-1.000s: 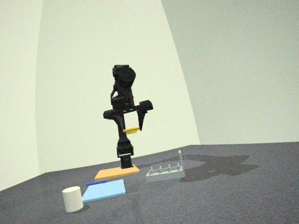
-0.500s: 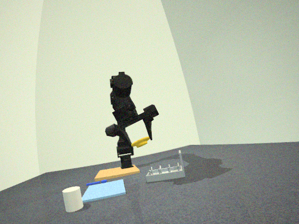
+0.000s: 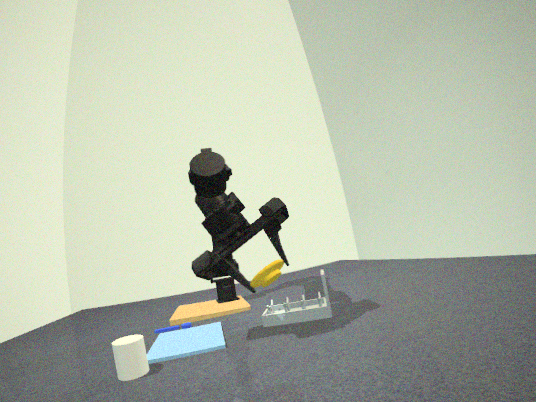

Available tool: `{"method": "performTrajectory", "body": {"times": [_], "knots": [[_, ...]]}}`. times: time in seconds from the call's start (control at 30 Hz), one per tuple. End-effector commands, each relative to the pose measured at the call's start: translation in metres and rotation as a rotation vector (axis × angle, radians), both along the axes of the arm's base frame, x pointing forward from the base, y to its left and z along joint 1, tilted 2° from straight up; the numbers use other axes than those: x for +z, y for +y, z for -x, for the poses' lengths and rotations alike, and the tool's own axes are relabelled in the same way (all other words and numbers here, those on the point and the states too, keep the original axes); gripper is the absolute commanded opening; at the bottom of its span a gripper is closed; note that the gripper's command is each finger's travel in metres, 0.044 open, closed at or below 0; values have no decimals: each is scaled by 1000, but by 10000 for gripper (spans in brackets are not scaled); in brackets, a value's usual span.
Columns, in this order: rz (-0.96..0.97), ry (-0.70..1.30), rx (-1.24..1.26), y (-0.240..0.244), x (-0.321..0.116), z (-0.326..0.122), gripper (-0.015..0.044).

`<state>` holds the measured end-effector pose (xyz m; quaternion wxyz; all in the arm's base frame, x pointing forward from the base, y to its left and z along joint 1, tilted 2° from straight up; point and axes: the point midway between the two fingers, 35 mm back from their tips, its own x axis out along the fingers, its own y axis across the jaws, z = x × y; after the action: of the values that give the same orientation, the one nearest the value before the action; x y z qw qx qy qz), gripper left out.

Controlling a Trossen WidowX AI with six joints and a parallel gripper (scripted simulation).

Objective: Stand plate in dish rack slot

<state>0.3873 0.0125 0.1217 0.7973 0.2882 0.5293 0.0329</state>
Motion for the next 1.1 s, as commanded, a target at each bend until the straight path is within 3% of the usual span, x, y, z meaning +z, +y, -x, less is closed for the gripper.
{"method": "performTrajectory", "body": {"times": [0.0,0.53,1.07], "knots": [[-29,-57,25,0,-8,-7,0],[-131,-351,149,-1,-27,-29,0],[-176,-650,305,-2,-35,-21,0]]}}
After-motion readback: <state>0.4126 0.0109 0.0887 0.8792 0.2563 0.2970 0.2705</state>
